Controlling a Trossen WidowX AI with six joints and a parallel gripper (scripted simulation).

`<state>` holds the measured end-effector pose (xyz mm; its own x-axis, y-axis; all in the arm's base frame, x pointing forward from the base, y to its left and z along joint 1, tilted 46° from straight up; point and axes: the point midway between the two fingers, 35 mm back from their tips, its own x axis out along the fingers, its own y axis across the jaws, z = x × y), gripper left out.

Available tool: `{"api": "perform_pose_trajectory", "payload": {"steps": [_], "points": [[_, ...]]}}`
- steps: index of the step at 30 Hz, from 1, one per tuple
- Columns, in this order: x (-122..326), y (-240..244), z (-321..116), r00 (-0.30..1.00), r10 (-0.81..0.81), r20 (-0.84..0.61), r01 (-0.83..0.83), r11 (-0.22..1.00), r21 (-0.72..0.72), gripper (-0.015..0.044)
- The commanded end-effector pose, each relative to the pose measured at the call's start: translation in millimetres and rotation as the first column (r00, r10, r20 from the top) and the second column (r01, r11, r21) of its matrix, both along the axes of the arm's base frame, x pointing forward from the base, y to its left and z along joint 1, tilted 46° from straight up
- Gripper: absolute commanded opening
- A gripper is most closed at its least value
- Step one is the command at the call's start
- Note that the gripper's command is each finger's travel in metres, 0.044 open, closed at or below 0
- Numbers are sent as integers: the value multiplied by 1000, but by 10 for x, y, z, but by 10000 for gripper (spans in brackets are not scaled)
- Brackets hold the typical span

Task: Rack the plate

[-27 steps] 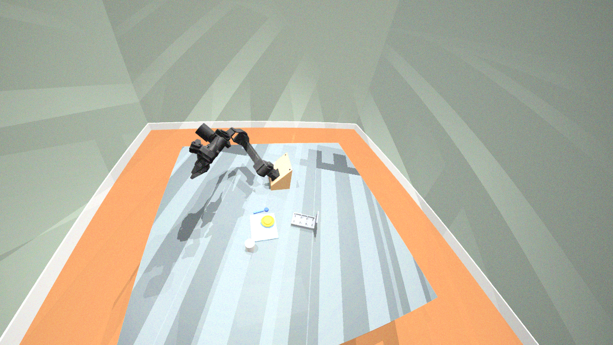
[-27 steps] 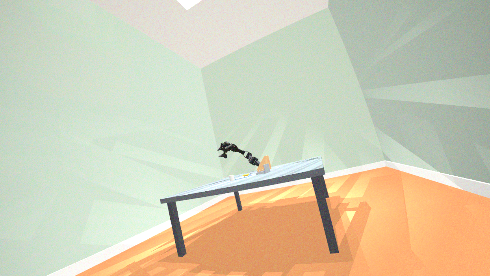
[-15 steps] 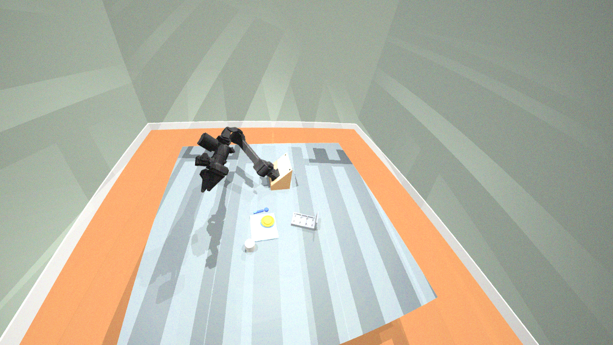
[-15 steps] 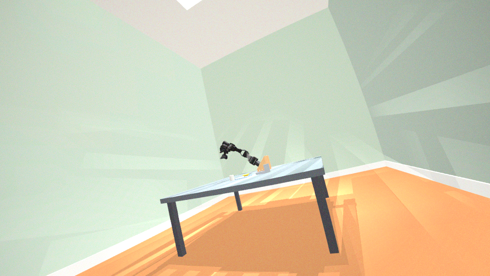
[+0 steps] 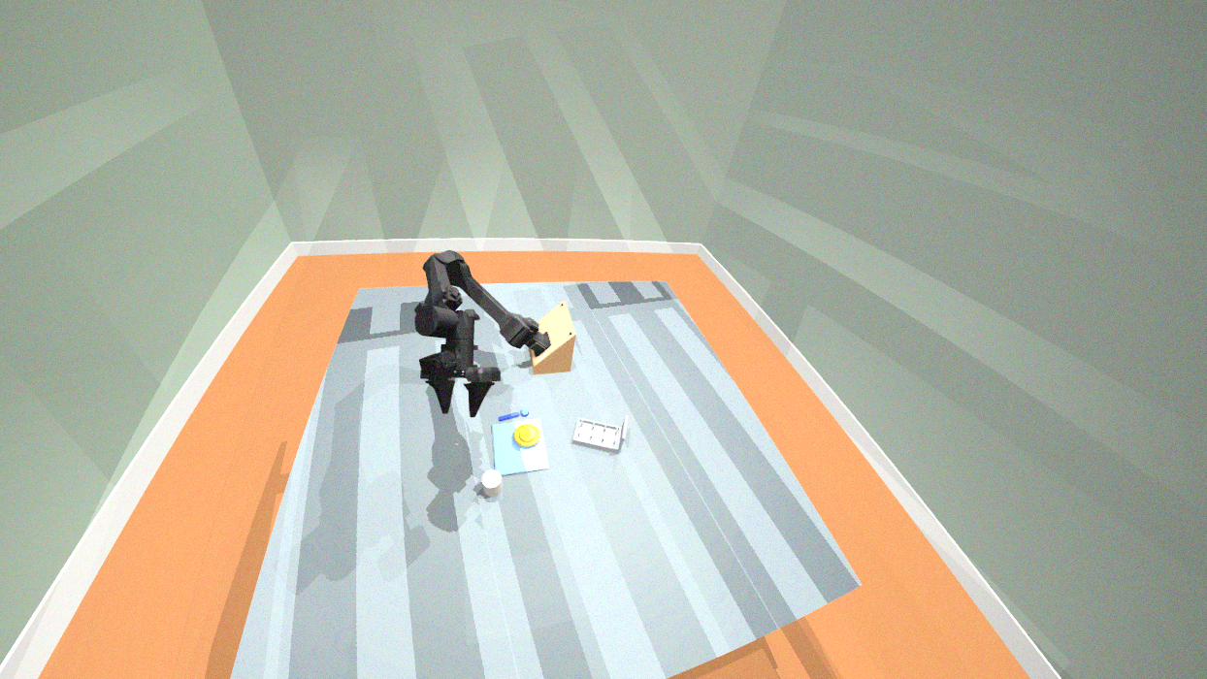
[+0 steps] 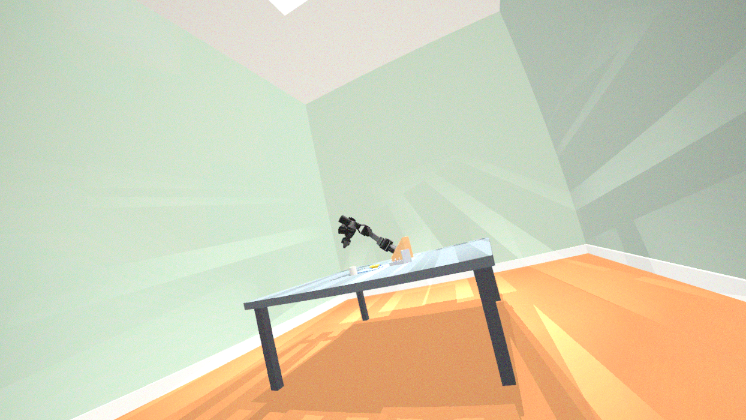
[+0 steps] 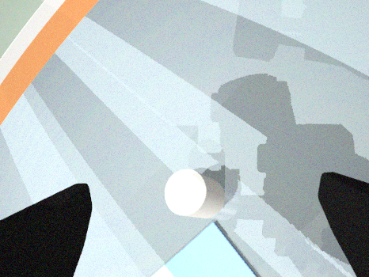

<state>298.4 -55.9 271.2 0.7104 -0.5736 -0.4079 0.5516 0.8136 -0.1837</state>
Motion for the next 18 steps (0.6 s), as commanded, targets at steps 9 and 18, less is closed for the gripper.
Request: {"api": "perform_pose_trajectory", "payload": {"steps": [9,18], "points": [[124,96,-757,933,-20,-361,8,999,-36,400],[55,129,-1303,784,-58,-618,4,996,-89,400]]}}
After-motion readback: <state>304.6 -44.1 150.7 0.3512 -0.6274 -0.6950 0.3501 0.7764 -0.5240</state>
